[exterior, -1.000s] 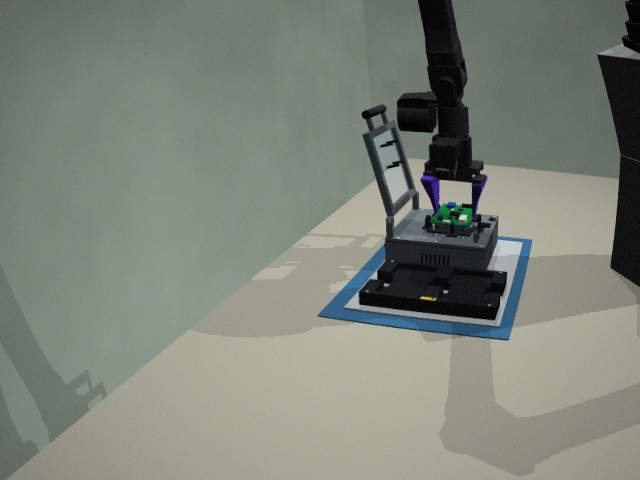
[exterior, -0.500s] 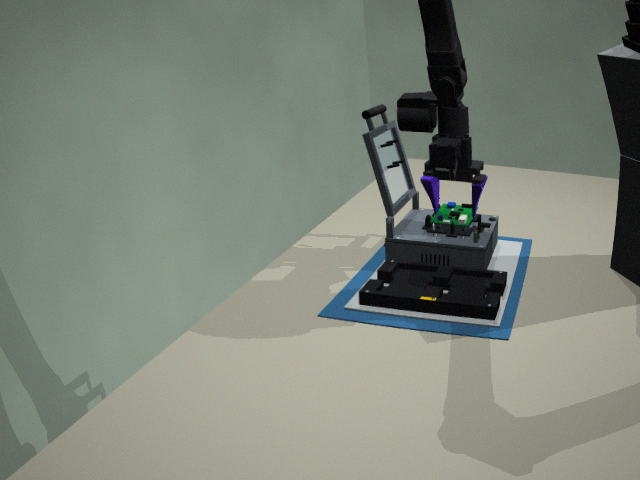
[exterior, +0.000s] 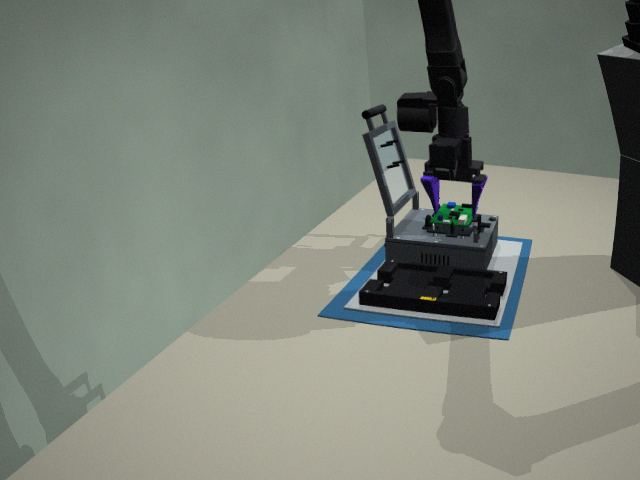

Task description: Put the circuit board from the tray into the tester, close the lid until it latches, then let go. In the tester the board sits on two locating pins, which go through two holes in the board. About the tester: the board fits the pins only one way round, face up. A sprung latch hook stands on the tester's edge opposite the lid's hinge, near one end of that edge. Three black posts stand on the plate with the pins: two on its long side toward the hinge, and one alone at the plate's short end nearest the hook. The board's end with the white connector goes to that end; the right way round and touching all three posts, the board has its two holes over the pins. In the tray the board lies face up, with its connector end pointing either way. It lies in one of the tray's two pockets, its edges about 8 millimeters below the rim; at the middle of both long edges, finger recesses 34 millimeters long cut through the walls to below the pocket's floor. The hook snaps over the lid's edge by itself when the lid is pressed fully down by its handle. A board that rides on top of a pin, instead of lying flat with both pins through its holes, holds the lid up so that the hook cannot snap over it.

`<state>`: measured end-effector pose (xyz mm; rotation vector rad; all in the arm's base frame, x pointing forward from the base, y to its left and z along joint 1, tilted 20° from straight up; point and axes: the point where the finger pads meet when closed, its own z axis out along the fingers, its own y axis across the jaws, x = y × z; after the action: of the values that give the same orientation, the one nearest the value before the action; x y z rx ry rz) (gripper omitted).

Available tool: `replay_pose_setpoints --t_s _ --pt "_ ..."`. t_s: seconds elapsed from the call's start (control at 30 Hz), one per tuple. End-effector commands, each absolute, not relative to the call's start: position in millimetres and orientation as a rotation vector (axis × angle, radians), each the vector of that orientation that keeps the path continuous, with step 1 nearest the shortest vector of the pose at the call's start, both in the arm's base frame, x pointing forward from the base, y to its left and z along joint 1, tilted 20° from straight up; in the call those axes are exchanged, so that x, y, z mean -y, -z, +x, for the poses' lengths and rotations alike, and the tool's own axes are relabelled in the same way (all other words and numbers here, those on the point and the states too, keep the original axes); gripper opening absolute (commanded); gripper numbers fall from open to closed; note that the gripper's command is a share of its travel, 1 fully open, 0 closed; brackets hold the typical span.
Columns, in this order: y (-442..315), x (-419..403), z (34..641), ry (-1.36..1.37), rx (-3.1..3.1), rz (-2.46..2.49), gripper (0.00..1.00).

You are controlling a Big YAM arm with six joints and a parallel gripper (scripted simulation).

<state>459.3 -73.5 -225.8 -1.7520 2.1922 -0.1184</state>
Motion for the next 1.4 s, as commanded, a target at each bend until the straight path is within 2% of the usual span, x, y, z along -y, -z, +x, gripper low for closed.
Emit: replay_pose_setpoints --t_s 0.0,1.37 --pt "227.6 69.5 457.2 0.118 -2.187 -1.76 0.72" --pt "226.7 69.3 459.2 0.123 -2.184 -1.759 0.72"
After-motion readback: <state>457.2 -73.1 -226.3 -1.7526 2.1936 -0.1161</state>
